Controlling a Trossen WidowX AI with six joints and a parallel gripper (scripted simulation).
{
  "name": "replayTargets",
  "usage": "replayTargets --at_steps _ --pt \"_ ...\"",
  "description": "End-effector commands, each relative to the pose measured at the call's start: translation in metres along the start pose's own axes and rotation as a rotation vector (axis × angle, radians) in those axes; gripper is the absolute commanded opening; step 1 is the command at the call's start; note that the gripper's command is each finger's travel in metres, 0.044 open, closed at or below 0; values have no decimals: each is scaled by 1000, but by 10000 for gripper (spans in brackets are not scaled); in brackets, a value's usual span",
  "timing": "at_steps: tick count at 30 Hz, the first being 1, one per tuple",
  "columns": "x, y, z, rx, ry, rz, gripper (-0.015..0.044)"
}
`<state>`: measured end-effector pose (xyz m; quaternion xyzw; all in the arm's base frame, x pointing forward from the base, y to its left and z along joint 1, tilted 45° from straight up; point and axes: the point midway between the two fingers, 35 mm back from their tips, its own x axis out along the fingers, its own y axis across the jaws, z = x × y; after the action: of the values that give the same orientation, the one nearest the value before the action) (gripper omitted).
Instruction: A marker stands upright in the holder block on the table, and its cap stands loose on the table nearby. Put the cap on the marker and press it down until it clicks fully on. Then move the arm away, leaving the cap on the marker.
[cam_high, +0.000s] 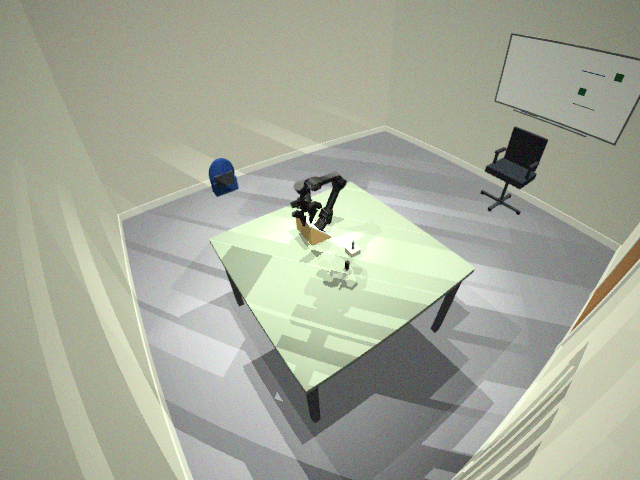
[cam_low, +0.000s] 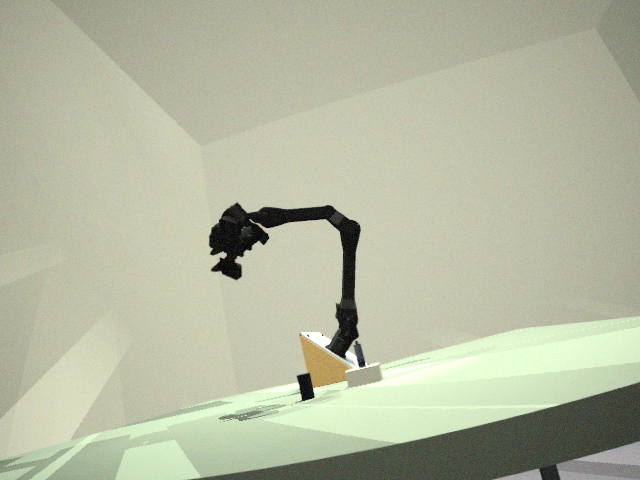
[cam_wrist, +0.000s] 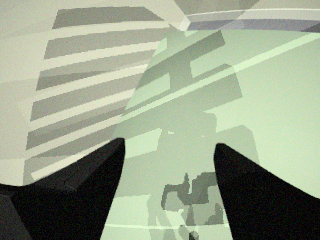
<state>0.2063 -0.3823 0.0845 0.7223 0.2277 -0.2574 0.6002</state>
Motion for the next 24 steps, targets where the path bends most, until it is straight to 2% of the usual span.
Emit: replayTargets --at_steps 1,9,17,24 --pt "40 11 -46 39 140 -89 244" --pt "103 23 -165 118 403 -361 244" --pt "123 9 -302 149 626 -752 244" --pt "127 8 -309 148 638 -789 244"
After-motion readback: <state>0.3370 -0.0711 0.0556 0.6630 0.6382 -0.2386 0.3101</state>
